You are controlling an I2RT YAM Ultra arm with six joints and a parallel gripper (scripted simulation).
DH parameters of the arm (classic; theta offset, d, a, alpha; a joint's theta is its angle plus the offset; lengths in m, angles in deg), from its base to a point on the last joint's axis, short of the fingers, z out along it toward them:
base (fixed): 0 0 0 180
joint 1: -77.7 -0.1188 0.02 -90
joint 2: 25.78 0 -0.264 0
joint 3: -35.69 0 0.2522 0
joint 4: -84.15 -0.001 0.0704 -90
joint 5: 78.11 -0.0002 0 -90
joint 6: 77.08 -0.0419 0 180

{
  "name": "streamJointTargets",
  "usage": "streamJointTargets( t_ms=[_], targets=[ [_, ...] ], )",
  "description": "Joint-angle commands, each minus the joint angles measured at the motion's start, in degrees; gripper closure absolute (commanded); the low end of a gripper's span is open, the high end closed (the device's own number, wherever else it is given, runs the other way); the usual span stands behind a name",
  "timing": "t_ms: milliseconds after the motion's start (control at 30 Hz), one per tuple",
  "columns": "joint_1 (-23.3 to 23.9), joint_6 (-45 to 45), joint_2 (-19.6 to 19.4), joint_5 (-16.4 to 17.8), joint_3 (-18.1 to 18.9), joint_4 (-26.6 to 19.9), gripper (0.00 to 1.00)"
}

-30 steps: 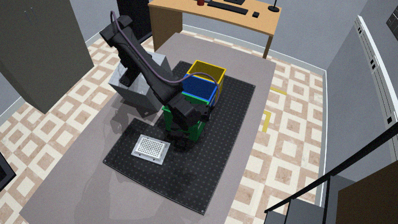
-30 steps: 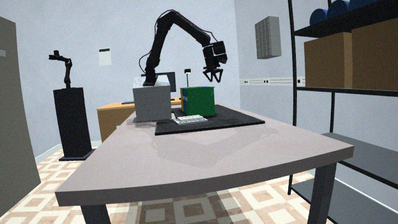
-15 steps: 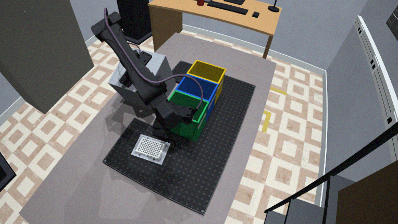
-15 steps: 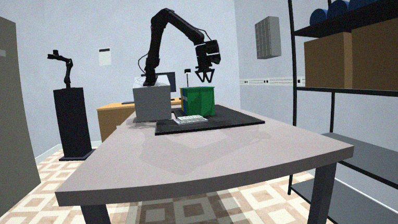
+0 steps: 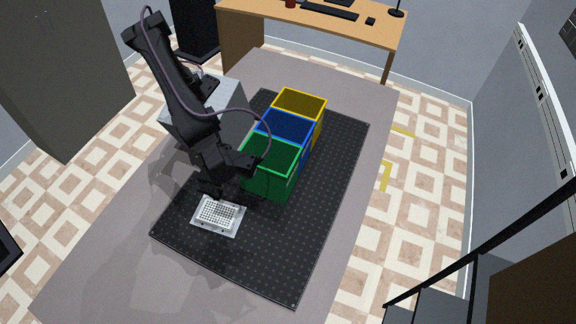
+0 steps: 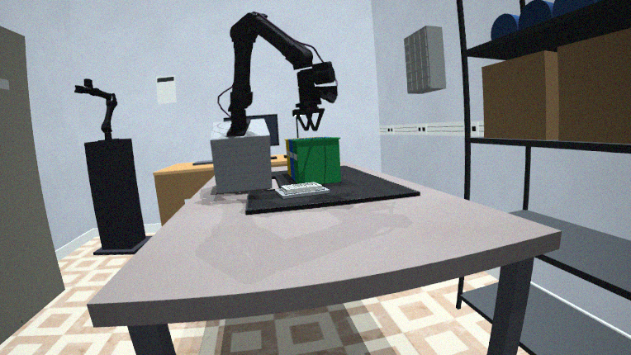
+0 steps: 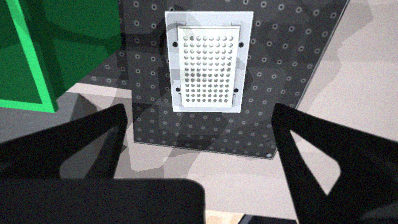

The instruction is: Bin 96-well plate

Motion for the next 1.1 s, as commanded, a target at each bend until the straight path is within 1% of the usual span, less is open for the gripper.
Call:
streamJointTargets(
  t_ms=[0,67,233,300,367,500,600,833,1067],
  targets=[
    [0.74,2.06,2.51,0.04,-0.97,-0.67,0.0],
    [0.38,0.4,2.82,-3.09,-0.61,-2.39,0.0],
    [3.87,3.58,6.04,-2.8,-4.0,-2.45,0.0],
    [5.4,5.07,7.57,-2.01,-5.37,-2.26,0.0],
    [6.05,5.75,8.22,-1.37,-5.82,-2.09,0.0],
    [5.97,6.09,8.95,-1.27,-5.93,-1.06,0.0],
    [5.92,6.41,8.86,-1.17,-5.86,-0.82,0.0],
    [5.05,5.38,6.49,-1.25,-3.53,-1.35,0.0],
    [5.29,5.37,6.45,-1.26,-3.5,-1.33,0.0]
  ],
)
